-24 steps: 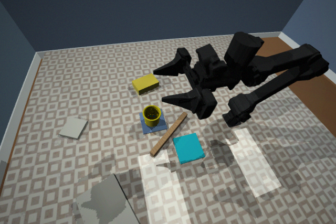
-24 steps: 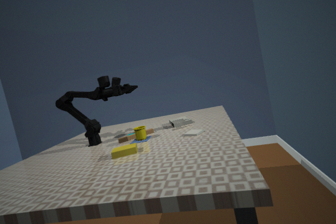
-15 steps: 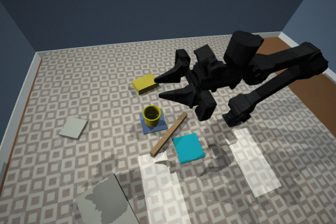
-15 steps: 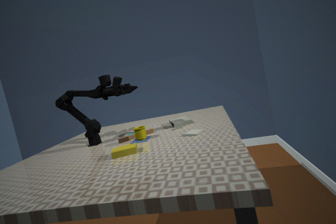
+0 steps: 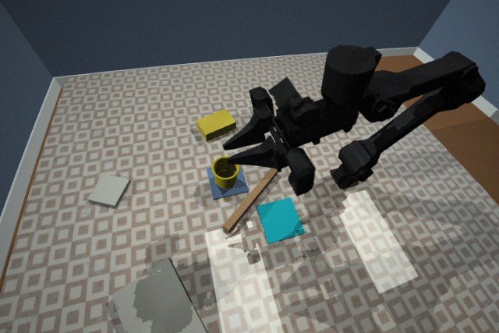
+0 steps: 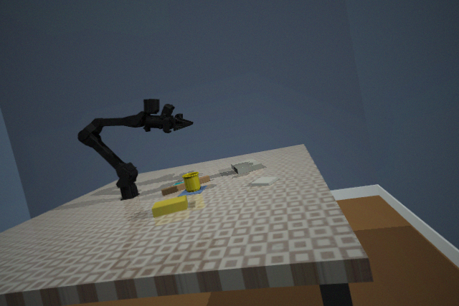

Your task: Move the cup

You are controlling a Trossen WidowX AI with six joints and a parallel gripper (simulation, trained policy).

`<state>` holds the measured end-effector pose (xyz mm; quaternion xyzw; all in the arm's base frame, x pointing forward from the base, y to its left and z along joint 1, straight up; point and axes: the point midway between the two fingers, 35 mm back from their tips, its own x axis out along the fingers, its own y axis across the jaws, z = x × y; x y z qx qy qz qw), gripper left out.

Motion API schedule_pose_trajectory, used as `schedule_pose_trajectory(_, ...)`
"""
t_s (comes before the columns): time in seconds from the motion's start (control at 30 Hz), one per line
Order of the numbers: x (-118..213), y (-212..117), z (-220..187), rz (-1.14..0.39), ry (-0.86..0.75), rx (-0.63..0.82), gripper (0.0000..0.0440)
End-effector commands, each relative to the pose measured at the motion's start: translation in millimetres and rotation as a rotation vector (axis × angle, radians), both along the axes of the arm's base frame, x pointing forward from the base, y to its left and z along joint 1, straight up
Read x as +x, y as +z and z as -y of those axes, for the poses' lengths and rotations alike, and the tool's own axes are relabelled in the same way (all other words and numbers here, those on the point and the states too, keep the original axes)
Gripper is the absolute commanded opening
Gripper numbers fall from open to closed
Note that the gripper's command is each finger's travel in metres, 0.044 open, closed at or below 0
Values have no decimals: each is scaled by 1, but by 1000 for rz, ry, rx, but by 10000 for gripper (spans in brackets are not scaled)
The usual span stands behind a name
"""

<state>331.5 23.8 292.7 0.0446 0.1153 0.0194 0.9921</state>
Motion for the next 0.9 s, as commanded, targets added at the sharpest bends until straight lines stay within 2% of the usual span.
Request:
schedule_pose_trajectory(0.0, 4, -4, -5, -45, 6, 16, 127)
schedule_pose_trajectory(0.4, 14, -16, -20, -220, 15, 67, 135)
schedule_pose_trajectory(0.87, 22, -32, -33, -436, -5, 104, 118)
